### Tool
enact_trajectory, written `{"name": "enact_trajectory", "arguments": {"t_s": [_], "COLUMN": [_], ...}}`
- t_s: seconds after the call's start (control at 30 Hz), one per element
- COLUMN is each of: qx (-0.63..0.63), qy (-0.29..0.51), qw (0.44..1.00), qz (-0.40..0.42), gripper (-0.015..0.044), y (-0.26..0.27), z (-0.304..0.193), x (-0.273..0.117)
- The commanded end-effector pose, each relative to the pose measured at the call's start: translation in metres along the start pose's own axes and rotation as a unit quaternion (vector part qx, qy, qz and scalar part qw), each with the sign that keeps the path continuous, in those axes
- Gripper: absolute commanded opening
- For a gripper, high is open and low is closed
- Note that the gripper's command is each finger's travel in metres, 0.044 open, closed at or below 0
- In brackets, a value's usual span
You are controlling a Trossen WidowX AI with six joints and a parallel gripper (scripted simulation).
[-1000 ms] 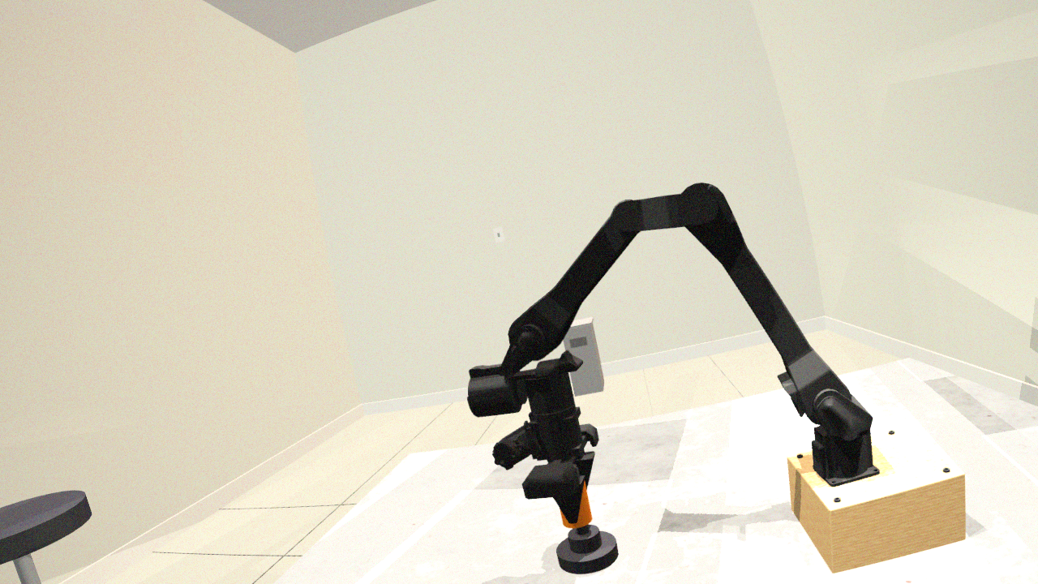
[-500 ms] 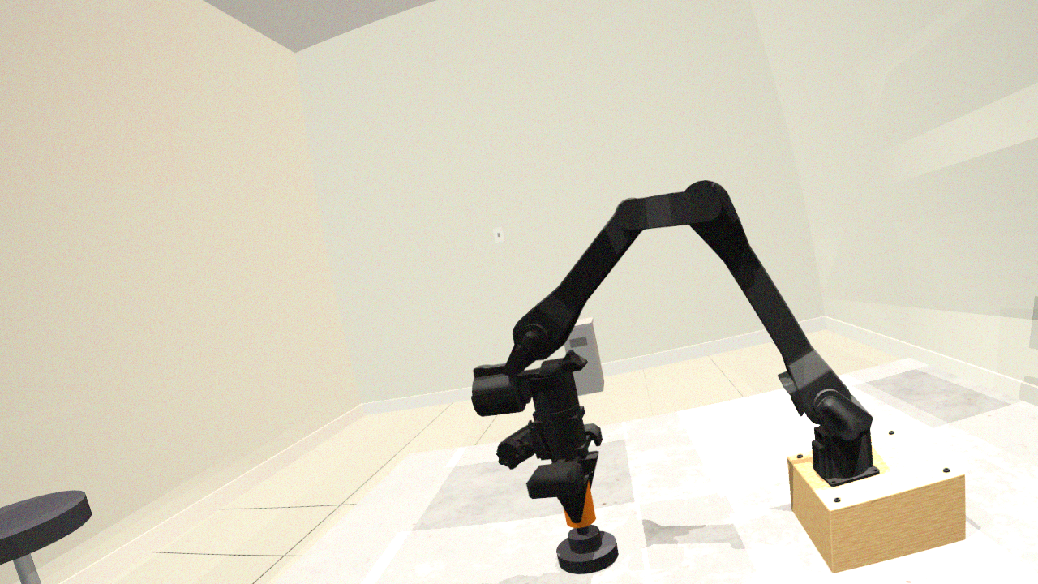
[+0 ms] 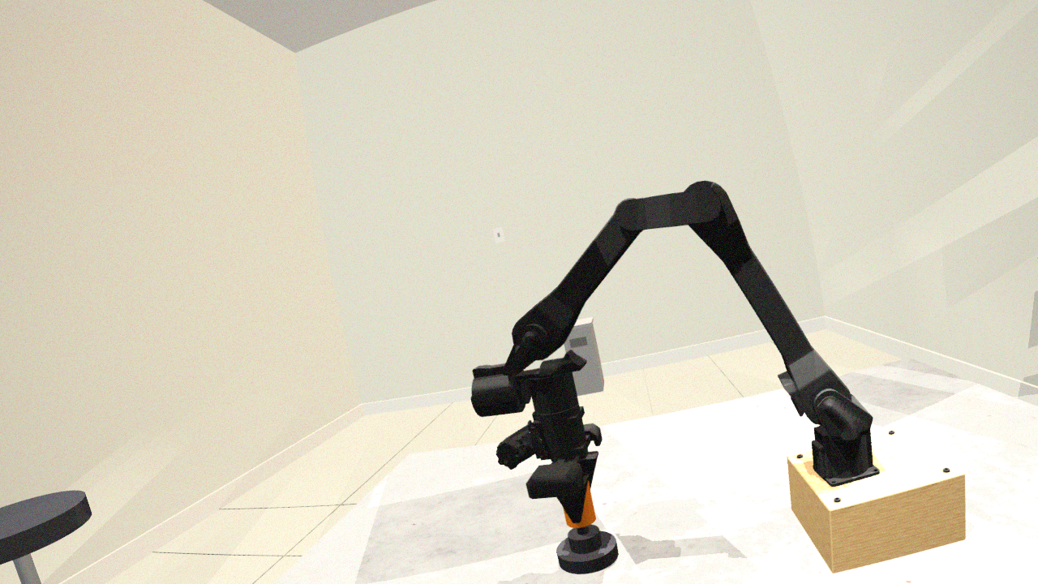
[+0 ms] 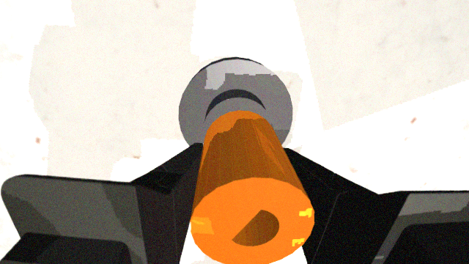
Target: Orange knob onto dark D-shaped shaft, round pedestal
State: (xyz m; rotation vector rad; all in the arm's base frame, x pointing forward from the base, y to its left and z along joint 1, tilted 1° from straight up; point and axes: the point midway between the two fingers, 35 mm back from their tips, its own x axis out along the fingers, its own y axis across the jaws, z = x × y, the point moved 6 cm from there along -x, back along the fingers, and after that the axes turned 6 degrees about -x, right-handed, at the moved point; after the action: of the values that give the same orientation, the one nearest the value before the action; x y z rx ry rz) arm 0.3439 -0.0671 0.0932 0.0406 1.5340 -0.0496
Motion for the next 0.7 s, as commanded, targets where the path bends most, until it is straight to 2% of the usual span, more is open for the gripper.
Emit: {"name": "enact_trajectory", "arguments": {"t_s": [0.0, 0.13, 0.3, 0.67], "qx": [0.001, 0.014, 0.1, 0.105], "qy": [-0.003, -0.004, -0.004, -0.003], "qw": [1.0, 1.0, 0.995, 0.994], "qz": [0.0, 0.0, 0.0, 0.0], "gripper": [0.0, 0.0, 0.0, 0.0], "y": [0.0004, 0.0005, 0.0001, -0.0001], "z": [0.0026, 0.0039, 0.0051, 0.0035], "x": [-0.0031, -0.0047, -0.0058, -0.0015]}}
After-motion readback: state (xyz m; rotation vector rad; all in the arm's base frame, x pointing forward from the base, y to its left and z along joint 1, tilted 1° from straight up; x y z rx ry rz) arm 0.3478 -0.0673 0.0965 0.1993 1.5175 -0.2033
